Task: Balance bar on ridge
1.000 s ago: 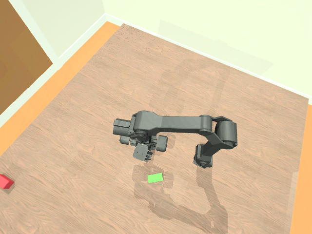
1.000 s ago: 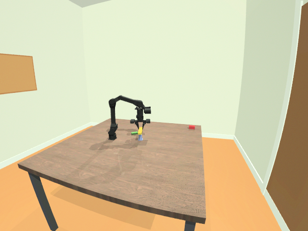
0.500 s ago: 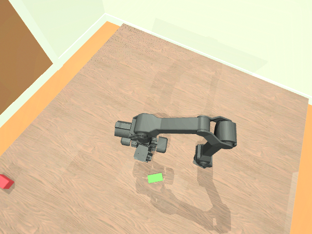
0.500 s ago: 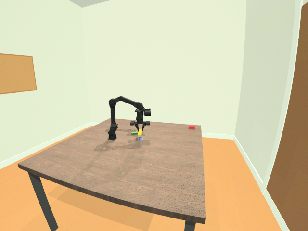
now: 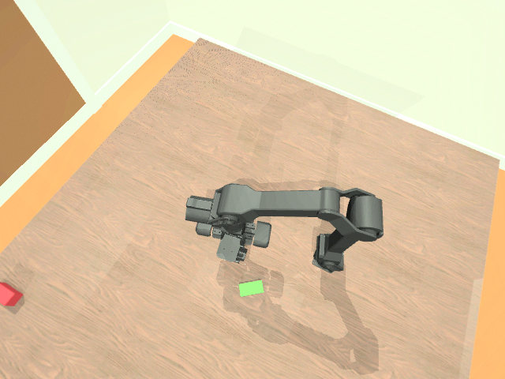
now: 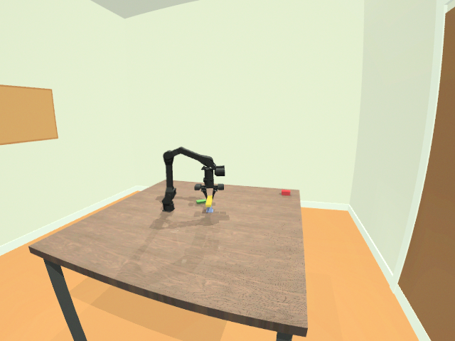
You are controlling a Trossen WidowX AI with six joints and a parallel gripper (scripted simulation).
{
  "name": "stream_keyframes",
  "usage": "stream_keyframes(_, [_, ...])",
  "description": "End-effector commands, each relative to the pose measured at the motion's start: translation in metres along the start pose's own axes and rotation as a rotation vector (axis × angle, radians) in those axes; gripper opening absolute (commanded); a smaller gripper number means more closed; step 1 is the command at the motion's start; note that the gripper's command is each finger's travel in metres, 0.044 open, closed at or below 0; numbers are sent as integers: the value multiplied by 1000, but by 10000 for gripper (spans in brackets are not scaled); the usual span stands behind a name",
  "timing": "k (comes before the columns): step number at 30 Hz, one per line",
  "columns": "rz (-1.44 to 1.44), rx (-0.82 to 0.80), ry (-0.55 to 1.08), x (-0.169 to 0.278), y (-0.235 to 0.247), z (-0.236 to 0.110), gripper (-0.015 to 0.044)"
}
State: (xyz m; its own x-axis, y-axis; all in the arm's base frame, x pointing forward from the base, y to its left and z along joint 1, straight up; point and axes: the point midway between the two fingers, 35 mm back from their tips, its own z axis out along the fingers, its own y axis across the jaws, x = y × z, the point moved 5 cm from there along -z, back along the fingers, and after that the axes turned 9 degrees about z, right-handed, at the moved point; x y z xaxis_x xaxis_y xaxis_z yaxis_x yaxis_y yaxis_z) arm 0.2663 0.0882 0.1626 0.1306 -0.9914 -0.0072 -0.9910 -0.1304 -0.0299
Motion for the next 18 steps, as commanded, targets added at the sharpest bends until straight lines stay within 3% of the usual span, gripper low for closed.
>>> stream_keyframes(1, [2,-1,2,0,0,1,0])
stream_keyframes(18, [2,-1,2,0,0,2,0])
